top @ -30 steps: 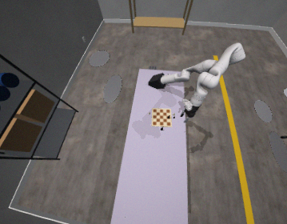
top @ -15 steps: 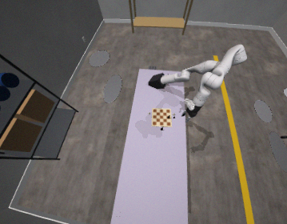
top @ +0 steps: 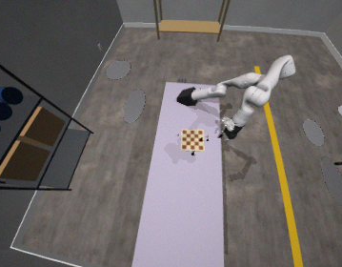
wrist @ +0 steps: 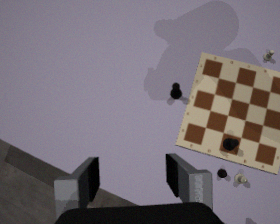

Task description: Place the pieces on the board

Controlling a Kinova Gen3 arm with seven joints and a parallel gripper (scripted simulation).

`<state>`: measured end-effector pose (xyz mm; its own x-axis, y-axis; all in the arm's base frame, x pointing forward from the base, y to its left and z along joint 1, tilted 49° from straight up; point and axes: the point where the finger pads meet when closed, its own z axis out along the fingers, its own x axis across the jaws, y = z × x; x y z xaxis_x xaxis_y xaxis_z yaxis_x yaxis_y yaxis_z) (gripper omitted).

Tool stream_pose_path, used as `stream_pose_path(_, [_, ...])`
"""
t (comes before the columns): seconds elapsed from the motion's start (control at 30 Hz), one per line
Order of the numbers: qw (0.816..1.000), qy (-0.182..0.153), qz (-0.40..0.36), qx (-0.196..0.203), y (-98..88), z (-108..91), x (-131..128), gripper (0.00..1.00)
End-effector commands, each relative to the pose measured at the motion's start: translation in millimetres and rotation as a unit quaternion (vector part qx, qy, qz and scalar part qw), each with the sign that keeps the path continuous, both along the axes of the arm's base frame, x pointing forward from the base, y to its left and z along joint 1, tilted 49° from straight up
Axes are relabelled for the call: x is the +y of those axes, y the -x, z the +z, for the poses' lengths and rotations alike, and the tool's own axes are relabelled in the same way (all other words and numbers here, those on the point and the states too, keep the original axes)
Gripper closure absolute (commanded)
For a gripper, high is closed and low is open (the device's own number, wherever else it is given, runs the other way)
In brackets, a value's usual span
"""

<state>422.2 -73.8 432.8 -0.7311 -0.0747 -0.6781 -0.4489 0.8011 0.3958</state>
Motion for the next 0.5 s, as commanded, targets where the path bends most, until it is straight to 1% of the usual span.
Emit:
stream_pose_path(0.0, [1.0, 0.009, -0.003, 0.005, 4.9, 3.4, 8.1, 0.0])
stream_pose_path(0.37, [1.0, 0.009, -0.003, 0.005, 4.9, 3.4, 8.1, 0.0])
stream_pose_path(0.4, [1.0, 0.016, -0.006, 0.013, 11.0, 6.3, 18.2, 0.0])
stream_pose_path(0.47, [1.0, 0.016, -0.006, 0.013, 11.0, 6.3, 18.2, 0.0])
